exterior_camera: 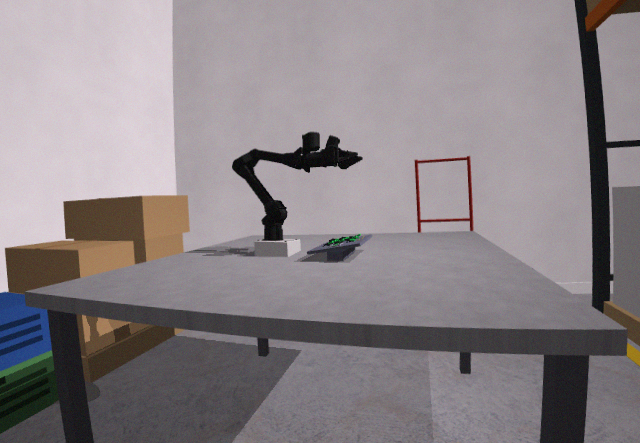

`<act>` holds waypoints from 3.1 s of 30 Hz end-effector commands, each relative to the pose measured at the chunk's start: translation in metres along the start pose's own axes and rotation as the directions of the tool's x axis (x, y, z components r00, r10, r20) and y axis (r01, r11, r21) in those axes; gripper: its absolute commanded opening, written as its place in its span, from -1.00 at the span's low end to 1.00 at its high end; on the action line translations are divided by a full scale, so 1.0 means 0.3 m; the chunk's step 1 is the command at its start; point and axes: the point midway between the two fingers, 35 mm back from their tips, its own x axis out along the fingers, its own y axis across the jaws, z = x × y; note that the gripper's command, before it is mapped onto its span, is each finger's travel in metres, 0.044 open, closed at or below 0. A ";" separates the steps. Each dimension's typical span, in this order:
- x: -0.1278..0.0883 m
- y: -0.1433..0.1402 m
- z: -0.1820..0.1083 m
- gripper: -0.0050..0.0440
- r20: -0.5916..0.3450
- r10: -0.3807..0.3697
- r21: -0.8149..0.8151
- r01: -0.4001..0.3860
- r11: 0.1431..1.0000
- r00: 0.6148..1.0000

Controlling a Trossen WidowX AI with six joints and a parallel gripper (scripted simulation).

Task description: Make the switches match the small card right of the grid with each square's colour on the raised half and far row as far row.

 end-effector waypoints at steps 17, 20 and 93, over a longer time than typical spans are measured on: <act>0.000 0.000 0.000 0.84 0.000 0.000 0.000 0.000 1.000 1.000; 0.039 -0.041 -0.086 0.54 -0.139 -0.030 -0.038 0.025 0.999 0.990; -0.183 -0.349 -0.839 -0.80 -0.984 0.065 0.065 -0.004 0.998 0.165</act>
